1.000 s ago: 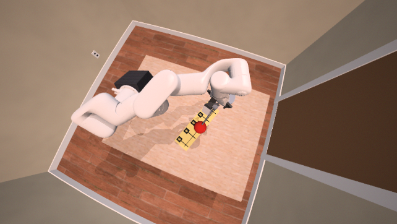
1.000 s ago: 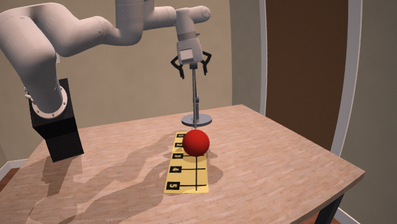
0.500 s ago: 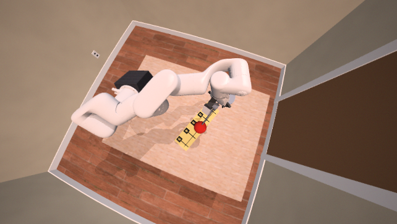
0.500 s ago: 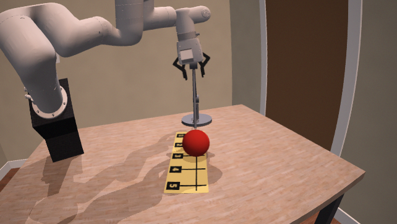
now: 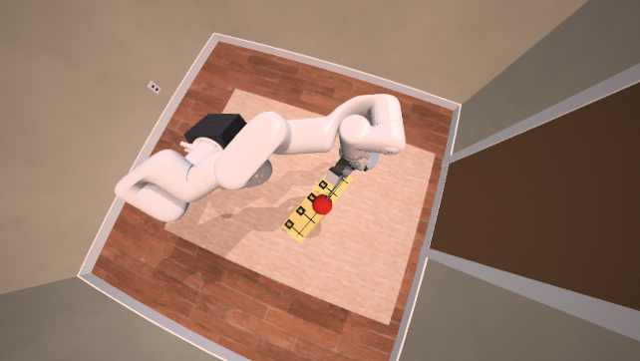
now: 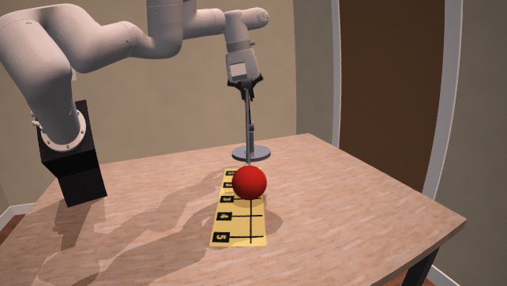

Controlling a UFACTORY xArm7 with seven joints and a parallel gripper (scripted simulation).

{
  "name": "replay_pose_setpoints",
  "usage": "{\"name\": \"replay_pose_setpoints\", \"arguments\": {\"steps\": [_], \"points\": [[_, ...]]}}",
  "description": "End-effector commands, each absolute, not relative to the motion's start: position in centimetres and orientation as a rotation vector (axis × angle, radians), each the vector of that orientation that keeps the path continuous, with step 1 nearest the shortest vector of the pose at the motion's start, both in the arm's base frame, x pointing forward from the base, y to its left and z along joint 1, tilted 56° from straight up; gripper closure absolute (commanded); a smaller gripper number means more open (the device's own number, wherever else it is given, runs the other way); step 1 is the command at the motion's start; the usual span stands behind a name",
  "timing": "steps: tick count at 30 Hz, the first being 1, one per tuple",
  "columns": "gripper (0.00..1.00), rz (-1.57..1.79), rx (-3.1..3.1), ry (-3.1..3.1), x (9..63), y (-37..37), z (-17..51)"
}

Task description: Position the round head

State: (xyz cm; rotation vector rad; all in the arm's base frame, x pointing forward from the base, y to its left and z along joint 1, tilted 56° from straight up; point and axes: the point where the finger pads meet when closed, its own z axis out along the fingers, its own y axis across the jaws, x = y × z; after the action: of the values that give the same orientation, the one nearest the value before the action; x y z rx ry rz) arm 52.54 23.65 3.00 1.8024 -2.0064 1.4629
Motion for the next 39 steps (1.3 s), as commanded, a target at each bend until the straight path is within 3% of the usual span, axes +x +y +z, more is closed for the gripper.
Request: {"name": "replay_pose_setpoints", "arguments": {"steps": [1, 39], "points": [[1.00, 1.465, 1.806, -2.007, 52.5, 23.8, 3.1], [1.00, 1.429, 1.625, -1.974, 52.6, 26.6, 2.9]]}}
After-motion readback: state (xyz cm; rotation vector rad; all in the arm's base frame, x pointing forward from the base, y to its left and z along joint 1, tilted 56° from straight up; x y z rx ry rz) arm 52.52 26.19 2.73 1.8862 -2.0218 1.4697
